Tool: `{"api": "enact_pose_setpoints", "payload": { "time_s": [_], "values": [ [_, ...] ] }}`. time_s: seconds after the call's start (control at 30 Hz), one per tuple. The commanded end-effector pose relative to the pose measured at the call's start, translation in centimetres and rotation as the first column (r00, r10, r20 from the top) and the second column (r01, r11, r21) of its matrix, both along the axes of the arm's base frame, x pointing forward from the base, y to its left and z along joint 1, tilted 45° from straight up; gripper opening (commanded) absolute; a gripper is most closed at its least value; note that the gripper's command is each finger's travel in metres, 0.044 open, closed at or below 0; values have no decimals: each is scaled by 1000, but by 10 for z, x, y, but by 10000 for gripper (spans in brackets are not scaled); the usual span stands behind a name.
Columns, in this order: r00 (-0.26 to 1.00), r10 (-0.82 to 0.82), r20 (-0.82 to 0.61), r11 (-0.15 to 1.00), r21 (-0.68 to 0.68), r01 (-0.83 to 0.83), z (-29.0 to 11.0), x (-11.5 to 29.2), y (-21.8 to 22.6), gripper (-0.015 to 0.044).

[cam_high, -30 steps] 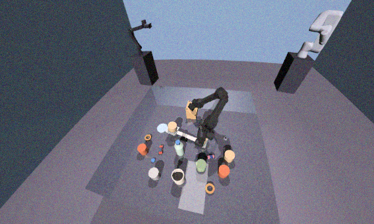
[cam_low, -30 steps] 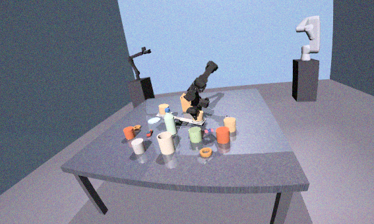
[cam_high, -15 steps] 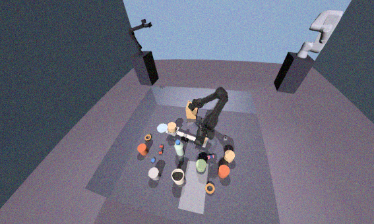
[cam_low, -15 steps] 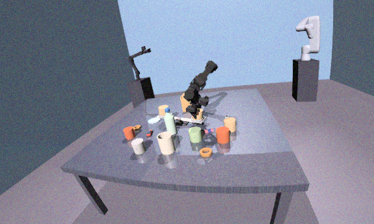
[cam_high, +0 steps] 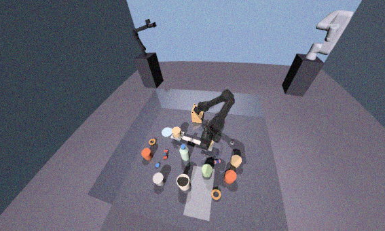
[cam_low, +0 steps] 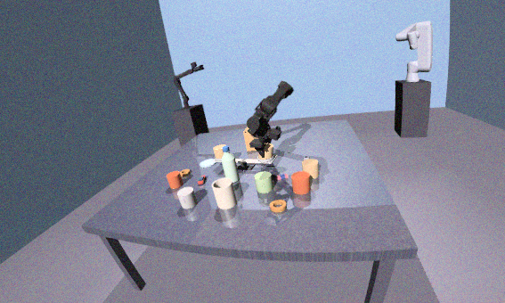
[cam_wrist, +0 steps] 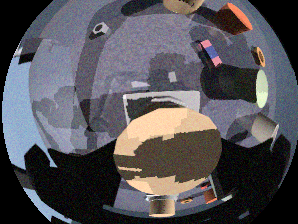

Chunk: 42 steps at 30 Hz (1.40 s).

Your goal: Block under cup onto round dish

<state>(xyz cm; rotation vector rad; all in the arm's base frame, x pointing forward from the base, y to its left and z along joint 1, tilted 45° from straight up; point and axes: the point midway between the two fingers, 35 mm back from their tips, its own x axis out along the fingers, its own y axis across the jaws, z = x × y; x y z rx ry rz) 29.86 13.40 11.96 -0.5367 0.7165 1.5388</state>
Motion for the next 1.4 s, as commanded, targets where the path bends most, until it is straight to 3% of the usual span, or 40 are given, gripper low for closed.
{"api": "enact_pose_setpoints", "payload": {
  "time_s": [0.0, 1.37],
  "values": [
    [1000, -4, 19, 1000, -1, 4, 6, 5, -5, 0],
    [1000, -17, 17, 1000, -3, 17, 43, 10, -43, 0]
  ]
}}
